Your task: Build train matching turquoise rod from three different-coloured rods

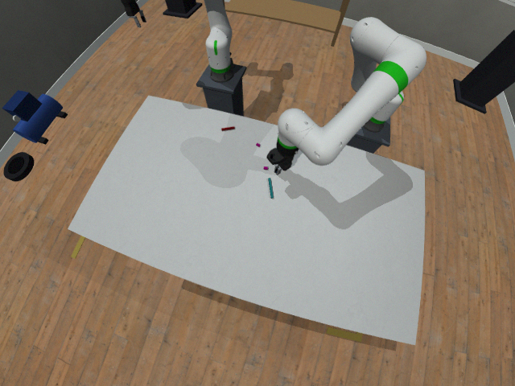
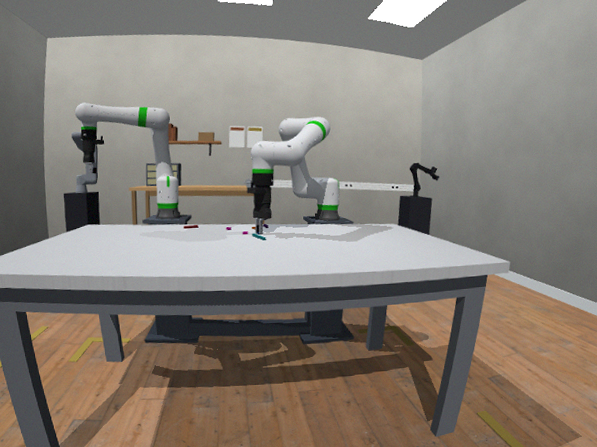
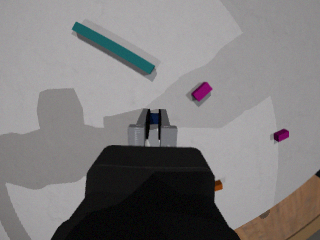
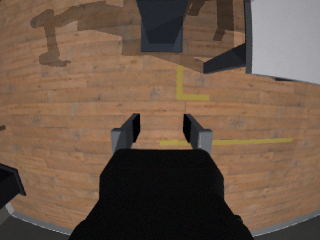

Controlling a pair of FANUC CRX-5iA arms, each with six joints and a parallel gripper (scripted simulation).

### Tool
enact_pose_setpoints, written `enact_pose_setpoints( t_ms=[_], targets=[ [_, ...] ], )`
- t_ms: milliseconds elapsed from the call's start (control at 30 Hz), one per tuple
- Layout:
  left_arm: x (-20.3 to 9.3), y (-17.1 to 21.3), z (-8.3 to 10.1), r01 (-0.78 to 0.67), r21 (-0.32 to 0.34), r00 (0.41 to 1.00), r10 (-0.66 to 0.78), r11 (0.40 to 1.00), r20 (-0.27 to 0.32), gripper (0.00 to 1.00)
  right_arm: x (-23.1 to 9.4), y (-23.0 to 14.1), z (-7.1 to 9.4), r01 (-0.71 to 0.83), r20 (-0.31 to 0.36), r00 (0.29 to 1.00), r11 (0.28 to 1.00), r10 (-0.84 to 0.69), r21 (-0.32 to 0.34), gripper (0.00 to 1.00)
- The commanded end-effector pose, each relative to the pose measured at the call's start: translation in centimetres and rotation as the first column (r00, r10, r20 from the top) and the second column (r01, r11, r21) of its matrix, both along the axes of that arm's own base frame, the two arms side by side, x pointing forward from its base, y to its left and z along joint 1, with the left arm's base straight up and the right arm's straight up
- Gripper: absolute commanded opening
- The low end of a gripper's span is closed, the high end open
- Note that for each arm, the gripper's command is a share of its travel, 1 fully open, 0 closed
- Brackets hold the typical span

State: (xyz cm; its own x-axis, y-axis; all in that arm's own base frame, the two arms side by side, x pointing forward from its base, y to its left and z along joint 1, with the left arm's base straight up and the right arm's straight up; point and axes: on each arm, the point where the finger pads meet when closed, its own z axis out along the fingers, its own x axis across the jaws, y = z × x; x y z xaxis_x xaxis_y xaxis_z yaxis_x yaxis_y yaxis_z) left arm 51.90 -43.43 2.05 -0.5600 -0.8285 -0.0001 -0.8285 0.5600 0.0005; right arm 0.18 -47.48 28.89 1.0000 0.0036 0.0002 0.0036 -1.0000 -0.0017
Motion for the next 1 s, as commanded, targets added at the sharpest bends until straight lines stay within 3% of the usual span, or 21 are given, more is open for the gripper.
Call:
enact_pose_setpoints(
  t_ms=[0, 667, 967],
  targets=[
    [0.1, -0.1, 0.1, 0.000, -0.002, 1.000, 0.000, 1.000, 0.002, 0.24, 0.0, 0.0, 0.1, 0.000, 0.000, 1.000, 1.000, 0.000, -0.002, 1.00],
    [0.1, -0.1, 0.2, 0.000, -0.002, 1.000, 0.000, 1.000, 0.002, 0.24, 0.0, 0.0, 0.1, 0.000, 0.000, 1.000, 1.000, 0.000, -0.002, 1.00],
    [0.0, -0.1, 3.0, 0.000, -0.002, 1.000, 0.000, 1.000, 0.002, 0.24, 0.0, 0.0, 0.1, 0.000, 0.000, 1.000, 1.000, 0.000, -0.002, 1.00]
  ],
)
